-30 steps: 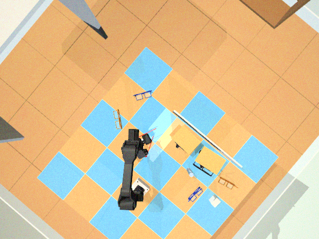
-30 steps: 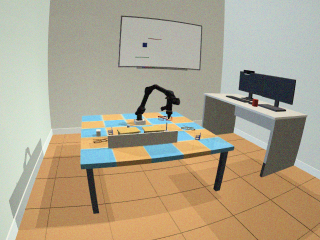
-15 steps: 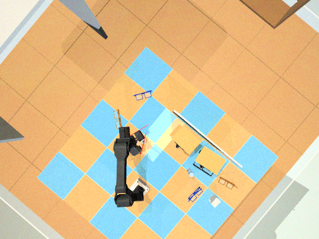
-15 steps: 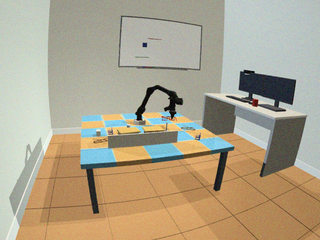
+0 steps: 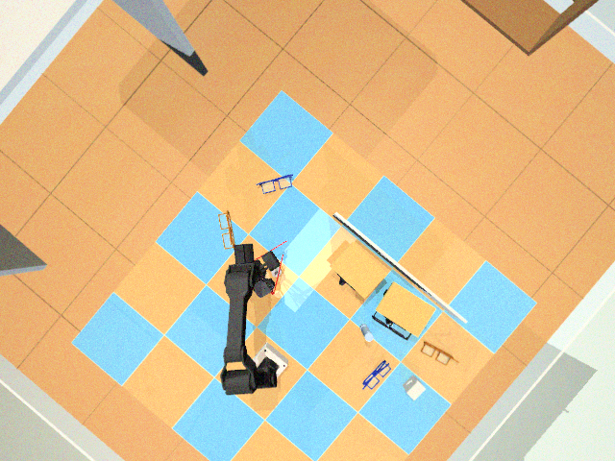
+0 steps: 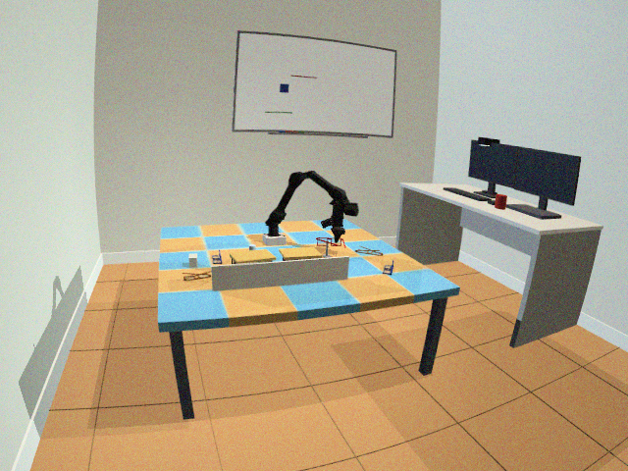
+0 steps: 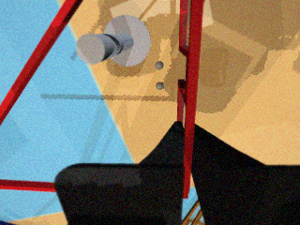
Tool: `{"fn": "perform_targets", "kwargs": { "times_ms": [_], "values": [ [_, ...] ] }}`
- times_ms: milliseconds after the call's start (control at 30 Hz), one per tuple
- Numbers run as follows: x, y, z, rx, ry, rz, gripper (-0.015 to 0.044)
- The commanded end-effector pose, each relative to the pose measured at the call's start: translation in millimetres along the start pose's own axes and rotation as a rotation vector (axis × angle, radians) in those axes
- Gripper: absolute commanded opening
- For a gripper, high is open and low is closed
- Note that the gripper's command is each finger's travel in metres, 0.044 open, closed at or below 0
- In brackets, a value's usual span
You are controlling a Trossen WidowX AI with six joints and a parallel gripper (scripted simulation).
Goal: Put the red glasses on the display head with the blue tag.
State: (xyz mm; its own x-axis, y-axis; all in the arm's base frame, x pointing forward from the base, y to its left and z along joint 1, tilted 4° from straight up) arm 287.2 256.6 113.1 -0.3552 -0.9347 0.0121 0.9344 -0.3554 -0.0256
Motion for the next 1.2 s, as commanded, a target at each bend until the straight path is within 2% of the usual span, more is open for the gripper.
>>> {"fn": "perform_targets", "kwargs": {
  "times_ms": [0,1167],
  "values": [
    [0,-1,-3,-0.004,0.0,-0.004,0.0],
    [-22,-20,-3,-0.006,0.002,-0.004,0.0]
  ]
}}
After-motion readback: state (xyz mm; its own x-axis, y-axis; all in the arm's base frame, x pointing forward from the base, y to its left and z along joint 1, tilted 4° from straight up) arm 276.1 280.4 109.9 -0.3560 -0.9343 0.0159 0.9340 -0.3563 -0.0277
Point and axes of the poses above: the point midway between the two fingers, 35 mm back from their tips, its own z axis back along the fingers, its own y axis across the jaws, x = y × z, the point moved 7 cm from there along z, back along the fingers, and after that the axes turned 1 degree about -z, right-handed, at the moved point
